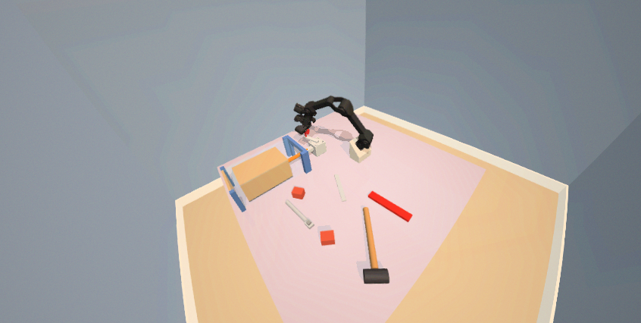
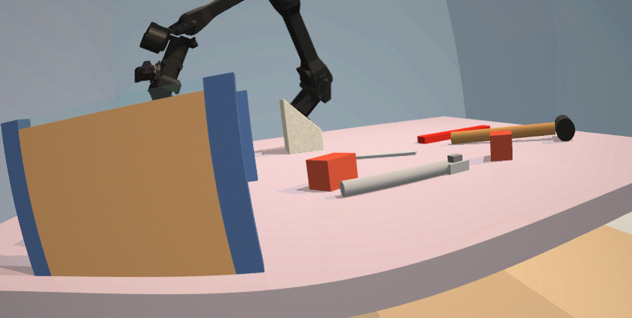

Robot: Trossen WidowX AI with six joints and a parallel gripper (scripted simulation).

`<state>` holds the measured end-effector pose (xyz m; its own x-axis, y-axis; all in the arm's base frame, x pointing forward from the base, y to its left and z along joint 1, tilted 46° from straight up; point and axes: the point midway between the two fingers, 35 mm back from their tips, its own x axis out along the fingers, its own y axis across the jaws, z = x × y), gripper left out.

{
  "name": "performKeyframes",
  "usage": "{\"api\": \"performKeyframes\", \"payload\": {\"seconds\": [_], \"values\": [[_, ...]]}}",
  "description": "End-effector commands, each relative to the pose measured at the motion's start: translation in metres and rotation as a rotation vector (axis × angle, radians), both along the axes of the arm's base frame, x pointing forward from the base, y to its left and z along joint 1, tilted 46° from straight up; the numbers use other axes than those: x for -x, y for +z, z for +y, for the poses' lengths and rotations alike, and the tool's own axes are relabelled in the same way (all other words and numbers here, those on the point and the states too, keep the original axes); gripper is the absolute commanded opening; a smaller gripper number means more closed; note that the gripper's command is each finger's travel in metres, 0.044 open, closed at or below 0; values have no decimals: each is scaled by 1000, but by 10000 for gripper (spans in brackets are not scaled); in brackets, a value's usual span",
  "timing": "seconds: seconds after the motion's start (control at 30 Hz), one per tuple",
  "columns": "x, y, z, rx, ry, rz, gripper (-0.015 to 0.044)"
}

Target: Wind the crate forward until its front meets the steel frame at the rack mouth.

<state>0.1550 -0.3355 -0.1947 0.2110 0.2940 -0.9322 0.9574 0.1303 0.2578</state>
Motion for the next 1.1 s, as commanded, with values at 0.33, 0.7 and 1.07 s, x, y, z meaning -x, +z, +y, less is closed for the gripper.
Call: {"api": "performKeyframes", "payload": {"seconds": [0.33,0.7,1.07], "values": [[-36,11,11,-16,16,-42,0],[-49,17,16,-17,16,-43,0],[-60,25,23,-18,16,-44,0]]}}
